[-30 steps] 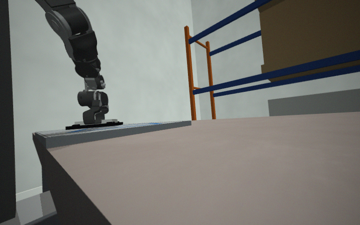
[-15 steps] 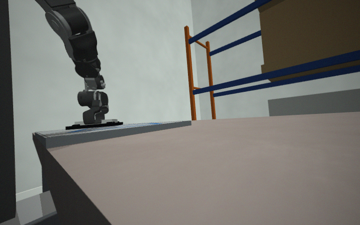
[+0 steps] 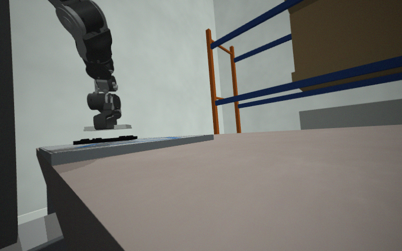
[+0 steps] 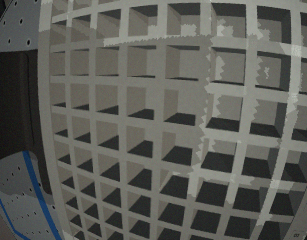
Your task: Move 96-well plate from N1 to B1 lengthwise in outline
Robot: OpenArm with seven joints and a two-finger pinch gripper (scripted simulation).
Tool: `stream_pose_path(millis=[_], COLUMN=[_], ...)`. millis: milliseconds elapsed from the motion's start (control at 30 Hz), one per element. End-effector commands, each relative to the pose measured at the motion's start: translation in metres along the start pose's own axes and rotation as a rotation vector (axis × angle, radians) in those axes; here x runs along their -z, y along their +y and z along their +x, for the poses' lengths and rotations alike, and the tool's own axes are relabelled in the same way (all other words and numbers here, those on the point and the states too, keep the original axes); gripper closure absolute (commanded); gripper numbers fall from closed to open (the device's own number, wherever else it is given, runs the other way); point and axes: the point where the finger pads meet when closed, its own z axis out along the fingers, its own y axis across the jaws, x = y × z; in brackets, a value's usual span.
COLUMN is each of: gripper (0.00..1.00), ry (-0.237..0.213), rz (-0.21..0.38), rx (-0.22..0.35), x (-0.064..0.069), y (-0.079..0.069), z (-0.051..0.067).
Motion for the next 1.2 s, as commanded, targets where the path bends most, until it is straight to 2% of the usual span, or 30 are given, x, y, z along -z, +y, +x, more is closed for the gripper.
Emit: stream_pose_path(millis=[0,367,533,933,1100,1167], gripper=[1.00,1.00,1.00,1.00,1.00,1.00], ry=[-0.002,-0.002,-0.002,-0.002,-0.002,-0.002], rz=[0.025,0.025,0.024,0.024,0.024,0.024], rx=[-0.021,-0.021,-0.021,-0.021,-0.020,-0.020], x=[0.002,0.002,0.034,0.034,0.066,0.066], y=[-0.004,-0.004,-0.002,-0.002,-0.004,-0.004], z=[0.000,0.000,0.000,0.000,0.001,0.001])
